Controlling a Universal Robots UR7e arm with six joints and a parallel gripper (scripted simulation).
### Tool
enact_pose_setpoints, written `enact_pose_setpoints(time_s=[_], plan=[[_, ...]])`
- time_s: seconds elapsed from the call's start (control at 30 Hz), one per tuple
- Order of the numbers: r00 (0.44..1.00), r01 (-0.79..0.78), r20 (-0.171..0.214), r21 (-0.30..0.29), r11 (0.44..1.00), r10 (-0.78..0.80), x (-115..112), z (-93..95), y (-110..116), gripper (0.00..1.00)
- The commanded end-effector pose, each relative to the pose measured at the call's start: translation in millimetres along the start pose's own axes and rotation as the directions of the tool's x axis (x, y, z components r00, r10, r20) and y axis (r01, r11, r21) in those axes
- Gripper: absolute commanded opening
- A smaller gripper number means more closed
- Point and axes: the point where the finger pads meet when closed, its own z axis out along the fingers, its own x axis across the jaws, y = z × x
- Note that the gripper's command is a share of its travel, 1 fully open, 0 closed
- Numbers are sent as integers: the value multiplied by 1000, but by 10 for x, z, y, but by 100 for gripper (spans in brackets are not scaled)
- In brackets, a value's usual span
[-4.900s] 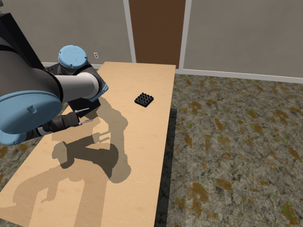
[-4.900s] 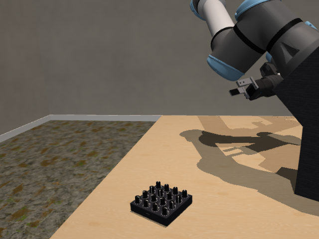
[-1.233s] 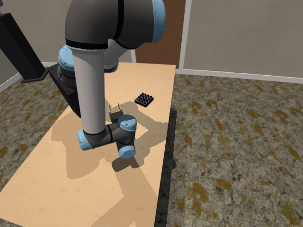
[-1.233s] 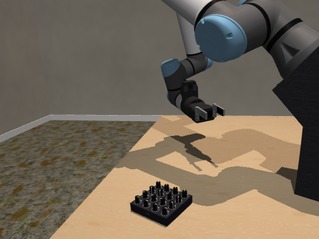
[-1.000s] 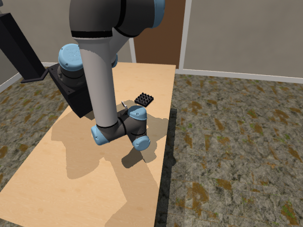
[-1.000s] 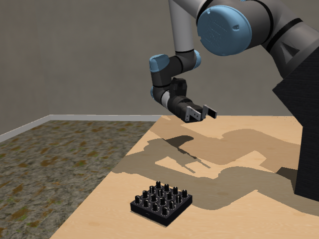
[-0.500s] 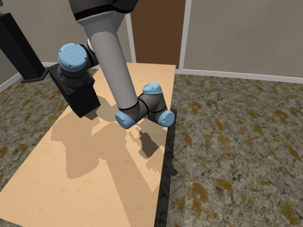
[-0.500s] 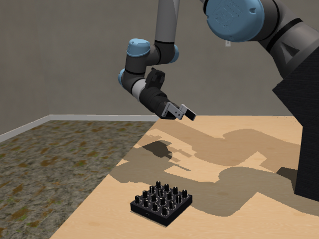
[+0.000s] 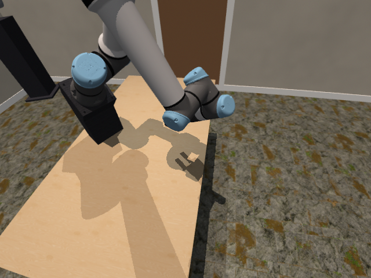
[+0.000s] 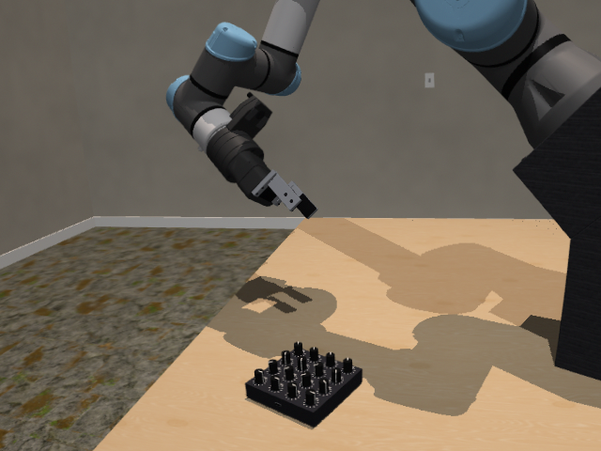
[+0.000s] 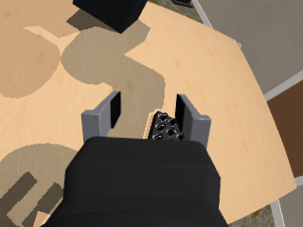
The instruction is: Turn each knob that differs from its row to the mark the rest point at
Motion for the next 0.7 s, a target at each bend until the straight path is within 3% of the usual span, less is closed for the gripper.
enact_pose_setpoints(time_s=[0.0,0.07,0.17,0.23,0.43,0.67], plan=[[991,120,70,-76,990,-115,321,-206,94,100],[985,154,97,-108,982,-143,451,-266,132,100],[992,55,121,-148,987,-37,469,-87,278,100],[992,55,121,-148,987,-37,469,-87,278,100],[979,-121,136,-226,967,154,495,229,494,100],[943,-263,123,-299,918,310,530,483,645,100]])
